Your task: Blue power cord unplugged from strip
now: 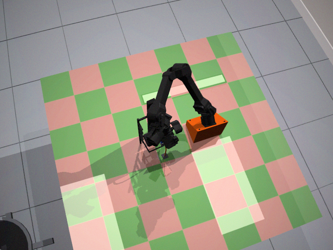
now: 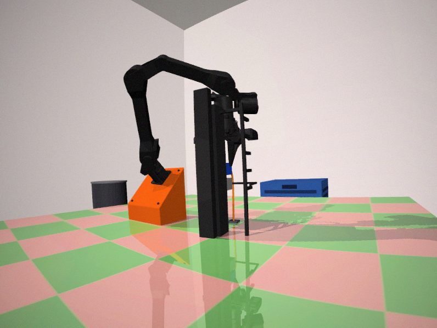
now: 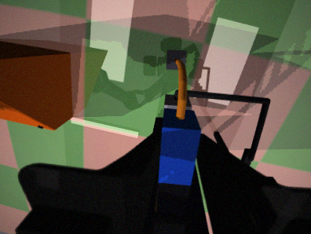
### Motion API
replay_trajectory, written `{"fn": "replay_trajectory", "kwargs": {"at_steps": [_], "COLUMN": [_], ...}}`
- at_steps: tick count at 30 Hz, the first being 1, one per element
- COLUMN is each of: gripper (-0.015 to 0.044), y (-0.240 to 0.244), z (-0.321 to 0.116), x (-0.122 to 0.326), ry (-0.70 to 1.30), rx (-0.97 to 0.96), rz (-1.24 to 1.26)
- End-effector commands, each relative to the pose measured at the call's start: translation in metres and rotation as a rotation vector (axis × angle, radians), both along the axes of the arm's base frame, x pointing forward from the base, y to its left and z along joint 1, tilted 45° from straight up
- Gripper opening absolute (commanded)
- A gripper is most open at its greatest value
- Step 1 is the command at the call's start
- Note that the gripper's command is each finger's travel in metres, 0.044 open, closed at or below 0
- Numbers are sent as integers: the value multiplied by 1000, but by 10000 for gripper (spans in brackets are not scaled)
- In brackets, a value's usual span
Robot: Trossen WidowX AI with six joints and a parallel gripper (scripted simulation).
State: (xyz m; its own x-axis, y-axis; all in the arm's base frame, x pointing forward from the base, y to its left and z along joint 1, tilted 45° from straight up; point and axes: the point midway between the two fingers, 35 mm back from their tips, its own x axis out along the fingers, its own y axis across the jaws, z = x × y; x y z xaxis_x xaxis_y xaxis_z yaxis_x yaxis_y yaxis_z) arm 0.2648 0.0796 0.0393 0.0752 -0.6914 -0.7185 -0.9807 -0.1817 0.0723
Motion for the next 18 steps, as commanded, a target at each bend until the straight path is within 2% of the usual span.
{"fn": "replay_trajectory", "kwargs": {"at_steps": [1, 18], "gripper": [0, 0], "y": [1, 21], "z": [-1, -18], "x": [0, -3], "ry": [-3, -1], "rx": [1, 3], "rz": [-1, 1]}}
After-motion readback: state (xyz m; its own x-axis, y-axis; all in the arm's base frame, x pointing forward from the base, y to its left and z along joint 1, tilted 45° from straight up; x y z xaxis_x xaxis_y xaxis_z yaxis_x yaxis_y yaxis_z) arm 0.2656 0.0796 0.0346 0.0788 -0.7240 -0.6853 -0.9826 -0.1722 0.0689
